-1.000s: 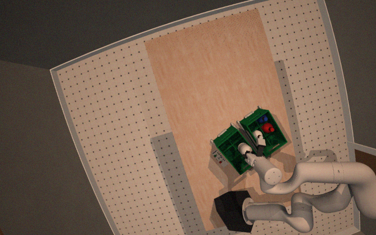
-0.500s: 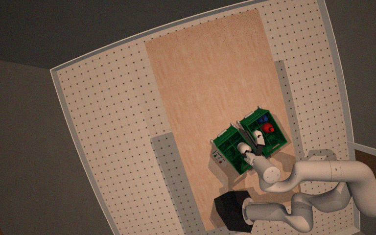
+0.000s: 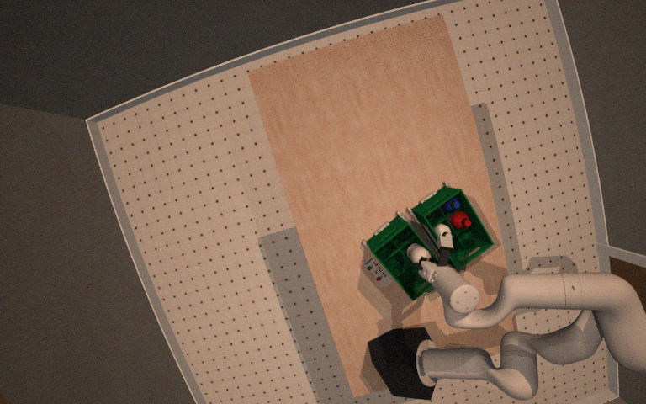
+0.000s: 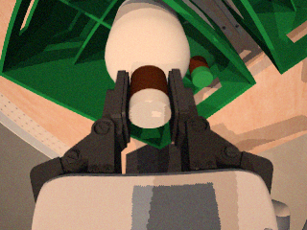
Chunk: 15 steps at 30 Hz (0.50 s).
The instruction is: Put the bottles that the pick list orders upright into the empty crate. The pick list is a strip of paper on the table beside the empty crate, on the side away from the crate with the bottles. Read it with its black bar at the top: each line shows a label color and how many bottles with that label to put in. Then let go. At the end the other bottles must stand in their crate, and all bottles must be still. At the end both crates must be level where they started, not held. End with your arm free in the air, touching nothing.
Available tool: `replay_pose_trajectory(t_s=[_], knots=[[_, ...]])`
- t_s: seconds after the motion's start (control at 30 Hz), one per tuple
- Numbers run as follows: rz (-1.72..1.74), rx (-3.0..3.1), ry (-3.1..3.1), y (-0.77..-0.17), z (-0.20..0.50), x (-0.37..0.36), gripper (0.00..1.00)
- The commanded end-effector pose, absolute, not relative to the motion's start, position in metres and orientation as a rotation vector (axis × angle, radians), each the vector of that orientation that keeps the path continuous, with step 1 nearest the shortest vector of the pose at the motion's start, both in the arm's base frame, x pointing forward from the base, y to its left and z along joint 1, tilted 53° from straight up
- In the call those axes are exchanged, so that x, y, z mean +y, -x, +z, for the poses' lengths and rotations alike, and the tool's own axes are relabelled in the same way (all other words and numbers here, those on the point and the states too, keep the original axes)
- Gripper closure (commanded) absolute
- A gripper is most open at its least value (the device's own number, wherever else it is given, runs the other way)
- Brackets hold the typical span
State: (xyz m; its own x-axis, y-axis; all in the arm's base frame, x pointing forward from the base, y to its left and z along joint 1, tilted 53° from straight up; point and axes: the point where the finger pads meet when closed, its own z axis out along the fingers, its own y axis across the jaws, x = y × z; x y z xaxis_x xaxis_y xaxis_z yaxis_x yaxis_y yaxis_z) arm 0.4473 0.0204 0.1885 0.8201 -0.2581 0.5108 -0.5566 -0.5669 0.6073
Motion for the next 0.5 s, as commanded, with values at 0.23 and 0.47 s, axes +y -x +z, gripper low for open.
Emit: replay_pose_trajectory(t_s=[0.23, 0.47], knots=[[0.472, -0.595, -2.188, -0.4494, 0.1816, 0.0117, 1.00], [0.472, -0.595, -2.188, -0.4501, 0.1785, 0.0077, 1.00]])
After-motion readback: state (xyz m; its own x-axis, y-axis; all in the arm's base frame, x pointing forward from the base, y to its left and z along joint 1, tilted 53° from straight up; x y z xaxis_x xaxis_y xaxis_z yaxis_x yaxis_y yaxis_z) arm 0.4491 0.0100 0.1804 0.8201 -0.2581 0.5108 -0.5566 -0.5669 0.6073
